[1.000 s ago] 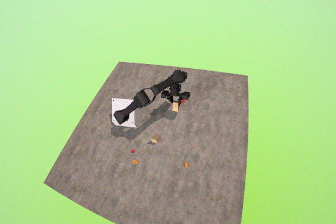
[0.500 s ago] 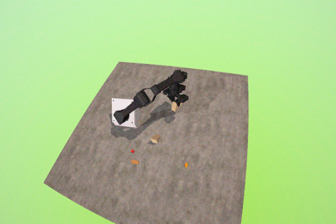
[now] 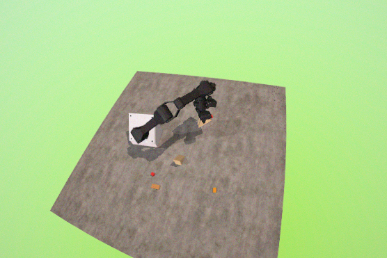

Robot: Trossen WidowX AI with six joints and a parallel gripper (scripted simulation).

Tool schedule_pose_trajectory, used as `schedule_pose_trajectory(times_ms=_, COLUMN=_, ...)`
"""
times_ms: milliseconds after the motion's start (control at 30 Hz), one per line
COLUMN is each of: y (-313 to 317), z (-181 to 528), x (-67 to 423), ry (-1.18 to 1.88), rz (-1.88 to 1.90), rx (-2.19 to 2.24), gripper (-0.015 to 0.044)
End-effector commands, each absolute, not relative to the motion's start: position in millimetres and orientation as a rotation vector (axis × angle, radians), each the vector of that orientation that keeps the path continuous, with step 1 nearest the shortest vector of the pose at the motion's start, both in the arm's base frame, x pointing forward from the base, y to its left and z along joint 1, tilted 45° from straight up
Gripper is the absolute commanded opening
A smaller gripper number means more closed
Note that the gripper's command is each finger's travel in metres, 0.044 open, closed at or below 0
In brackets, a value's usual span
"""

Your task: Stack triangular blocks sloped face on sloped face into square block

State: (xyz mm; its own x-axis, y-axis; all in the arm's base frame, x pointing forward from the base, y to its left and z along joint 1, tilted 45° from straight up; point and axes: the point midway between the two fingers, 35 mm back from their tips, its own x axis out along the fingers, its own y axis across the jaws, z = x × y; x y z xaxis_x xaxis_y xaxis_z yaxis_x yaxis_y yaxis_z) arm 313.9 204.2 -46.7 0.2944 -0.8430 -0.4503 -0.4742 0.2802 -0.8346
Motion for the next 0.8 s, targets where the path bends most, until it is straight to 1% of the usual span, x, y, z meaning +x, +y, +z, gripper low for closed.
schedule_pose_trajectory(times_ms=0, y=204.2, z=-46.2, x=313.7, ry=1.286, rz=-0.483, rx=-1.233, gripper=0.0000)
schedule_pose_trajectory(times_ms=767, y=204.1, z=-46.0, x=313.5, ry=0.933, rz=-0.891, rx=-0.555, gripper=0.0000)
